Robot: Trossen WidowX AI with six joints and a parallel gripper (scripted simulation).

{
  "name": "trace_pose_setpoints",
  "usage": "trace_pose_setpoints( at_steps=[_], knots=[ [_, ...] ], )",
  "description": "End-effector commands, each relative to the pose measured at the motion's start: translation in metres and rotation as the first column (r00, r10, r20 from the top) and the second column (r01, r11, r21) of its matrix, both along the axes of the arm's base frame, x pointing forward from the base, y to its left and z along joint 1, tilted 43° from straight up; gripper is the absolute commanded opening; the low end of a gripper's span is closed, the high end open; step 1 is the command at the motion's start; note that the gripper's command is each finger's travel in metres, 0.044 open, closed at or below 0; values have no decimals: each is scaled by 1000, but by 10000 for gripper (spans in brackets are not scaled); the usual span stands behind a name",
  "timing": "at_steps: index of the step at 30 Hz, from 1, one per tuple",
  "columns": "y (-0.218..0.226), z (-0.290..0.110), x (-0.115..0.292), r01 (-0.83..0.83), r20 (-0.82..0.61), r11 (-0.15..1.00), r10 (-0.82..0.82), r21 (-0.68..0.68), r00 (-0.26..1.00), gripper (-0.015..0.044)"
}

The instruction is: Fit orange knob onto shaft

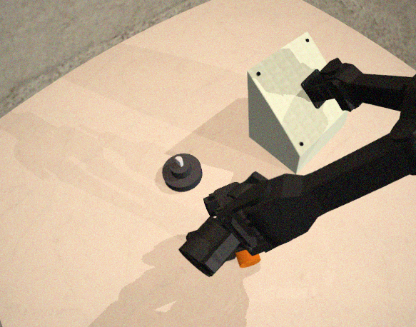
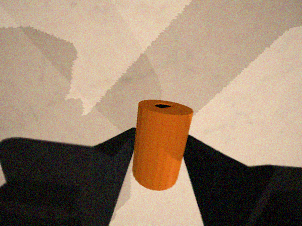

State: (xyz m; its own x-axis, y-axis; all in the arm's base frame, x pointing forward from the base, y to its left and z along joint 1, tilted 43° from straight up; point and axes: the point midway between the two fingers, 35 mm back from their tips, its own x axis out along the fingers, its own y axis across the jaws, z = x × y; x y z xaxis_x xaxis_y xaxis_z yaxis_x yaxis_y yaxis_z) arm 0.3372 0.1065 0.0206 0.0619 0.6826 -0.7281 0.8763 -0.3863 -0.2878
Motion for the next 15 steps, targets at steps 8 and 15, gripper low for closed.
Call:
trace_pose_setpoints(
  at_steps=[8, 15],
  knots=[
    [0, 0, 0, 0, 1, 1000, 0, 0, 1000, 260],
    [0, 0, 0, 0, 1, 1000, 0, 0, 1000, 260]
  ],
)
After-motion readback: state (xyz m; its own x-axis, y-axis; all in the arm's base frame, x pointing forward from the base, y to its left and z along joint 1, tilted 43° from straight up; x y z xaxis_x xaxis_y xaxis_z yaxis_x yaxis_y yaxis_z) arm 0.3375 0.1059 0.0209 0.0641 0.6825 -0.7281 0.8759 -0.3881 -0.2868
